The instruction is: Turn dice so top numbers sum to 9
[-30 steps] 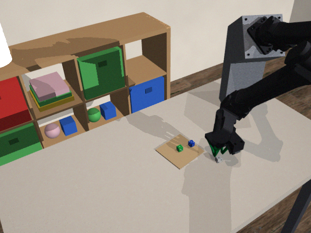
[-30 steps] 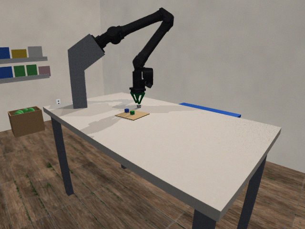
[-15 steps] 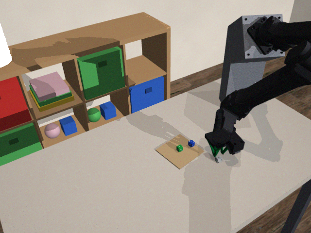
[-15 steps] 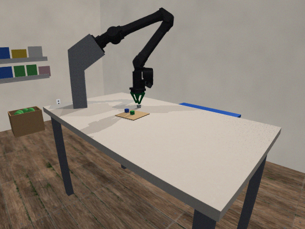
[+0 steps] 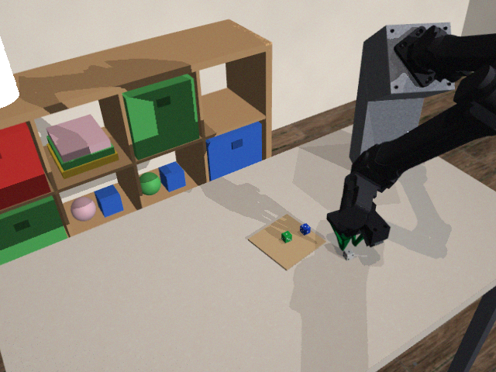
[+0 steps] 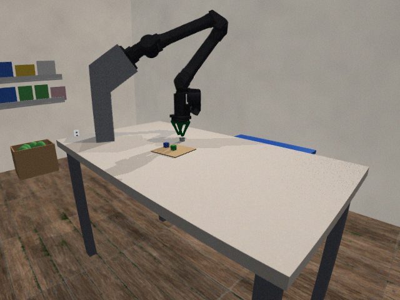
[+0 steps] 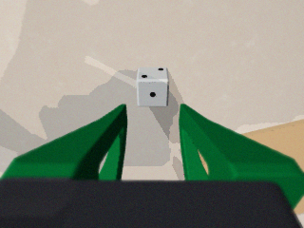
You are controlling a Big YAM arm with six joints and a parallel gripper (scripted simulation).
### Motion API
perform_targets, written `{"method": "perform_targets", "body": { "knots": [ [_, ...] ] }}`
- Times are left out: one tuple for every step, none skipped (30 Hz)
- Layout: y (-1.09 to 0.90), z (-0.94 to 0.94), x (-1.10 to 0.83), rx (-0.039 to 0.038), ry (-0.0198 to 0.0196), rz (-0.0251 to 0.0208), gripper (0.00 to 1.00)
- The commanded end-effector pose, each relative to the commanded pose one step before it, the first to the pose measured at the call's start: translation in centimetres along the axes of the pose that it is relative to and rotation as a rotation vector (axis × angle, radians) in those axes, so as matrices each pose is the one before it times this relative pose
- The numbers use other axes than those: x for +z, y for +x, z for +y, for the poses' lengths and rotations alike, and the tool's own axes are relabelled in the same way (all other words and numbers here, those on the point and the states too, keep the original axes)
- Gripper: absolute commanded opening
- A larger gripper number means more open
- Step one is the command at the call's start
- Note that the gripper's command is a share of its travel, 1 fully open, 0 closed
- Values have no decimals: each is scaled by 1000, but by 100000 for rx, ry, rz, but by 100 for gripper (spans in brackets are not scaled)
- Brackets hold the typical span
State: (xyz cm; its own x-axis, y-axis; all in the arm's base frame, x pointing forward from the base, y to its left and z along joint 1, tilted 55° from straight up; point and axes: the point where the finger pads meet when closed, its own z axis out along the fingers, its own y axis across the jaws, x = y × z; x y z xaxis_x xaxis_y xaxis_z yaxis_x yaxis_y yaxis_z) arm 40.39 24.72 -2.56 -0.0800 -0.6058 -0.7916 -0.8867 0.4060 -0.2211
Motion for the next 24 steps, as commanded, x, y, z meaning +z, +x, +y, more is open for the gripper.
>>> {"method": "perform_targets", "body": {
  "knots": [
    [-197,575,198,-62,-778,-404,34],
    [-7,-3,-3,4,7,-5,34],
    [-17,-6,-6,6,16,-12,34],
    [-28,-10,-10,0,25,-21,34],
    [-39,-13,-14,-10,28,-33,34],
    [-49,-15,-17,-18,33,-42,34],
    [-54,-17,-19,-24,36,-47,34],
    [-56,-18,-20,-30,37,-50,34],
    [-54,-17,-19,-34,35,-48,34],
    [-49,-15,-17,-35,30,-44,34],
    [-40,-12,-14,-33,24,-36,34],
    [-29,-8,-10,-30,16,-27,34],
    [-18,-5,-6,-24,9,-17,34],
    [0,0,0,0,0,0,34],
    [0,0,0,0,0,0,34],
    [-7,-3,-3,-40,4,-8,34],
    [5,-10,-5,13,22,5,34],
    [1,-1,-1,2,3,1,34],
    [0,0,0,0,-2,-1,34],
    [0,0,0,0,0,0,34],
    [0,0,0,0,0,0,34],
    [0,0,0,0,0,0,34],
    [0,0,0,0,0,0,34],
    [0,0,0,0,0,0,34]
  ]
}}
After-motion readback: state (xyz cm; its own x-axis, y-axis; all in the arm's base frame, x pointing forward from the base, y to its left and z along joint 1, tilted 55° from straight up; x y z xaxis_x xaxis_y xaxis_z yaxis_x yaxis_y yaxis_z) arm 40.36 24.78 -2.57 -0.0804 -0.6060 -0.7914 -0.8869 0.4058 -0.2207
